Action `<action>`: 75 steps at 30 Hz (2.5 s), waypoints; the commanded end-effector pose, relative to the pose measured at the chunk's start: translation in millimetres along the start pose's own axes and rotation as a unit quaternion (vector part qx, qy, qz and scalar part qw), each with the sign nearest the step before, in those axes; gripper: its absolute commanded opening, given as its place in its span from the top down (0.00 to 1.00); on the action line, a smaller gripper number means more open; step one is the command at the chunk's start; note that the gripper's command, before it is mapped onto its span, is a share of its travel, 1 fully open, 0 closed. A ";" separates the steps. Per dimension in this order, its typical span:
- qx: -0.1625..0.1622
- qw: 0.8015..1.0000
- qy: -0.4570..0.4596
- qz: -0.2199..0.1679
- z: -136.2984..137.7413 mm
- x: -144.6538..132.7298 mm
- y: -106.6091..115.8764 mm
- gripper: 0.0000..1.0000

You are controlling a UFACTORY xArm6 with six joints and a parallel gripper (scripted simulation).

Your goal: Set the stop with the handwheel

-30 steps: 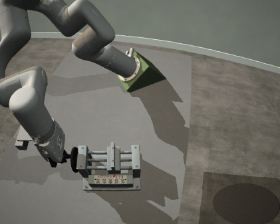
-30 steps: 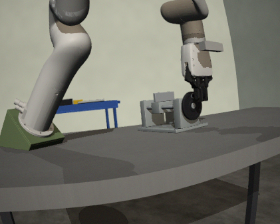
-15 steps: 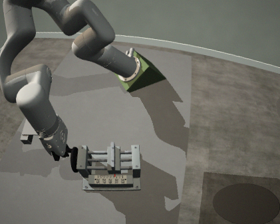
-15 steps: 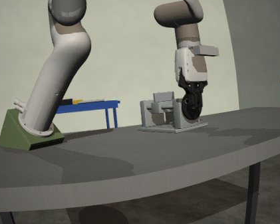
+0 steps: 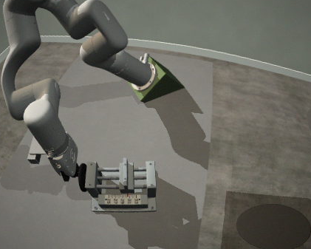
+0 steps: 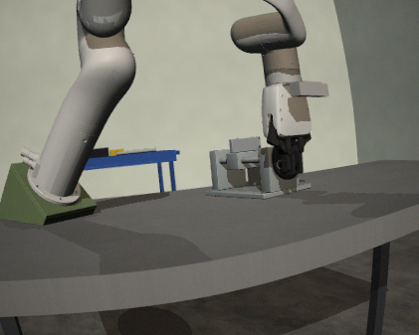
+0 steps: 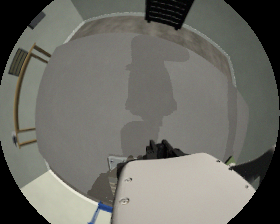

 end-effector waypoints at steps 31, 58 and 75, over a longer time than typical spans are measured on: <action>0.001 1.000 0.000 0.001 -52.5 13.6 -6.9 0.94; 0.001 1.000 0.000 0.001 -36.1 9.5 40.3 0.94; 0.001 1.000 0.000 0.001 -7.7 2.4 32.8 0.94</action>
Point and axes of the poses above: the point where the finger pads meet when closed, its own y axis back along the fingers, its own z axis across the jaws, x = y × z, the point moved 1 cm from there along y, back along the fingers, and after that the axes turned 14 degrees about y, right-handed, at the moved point
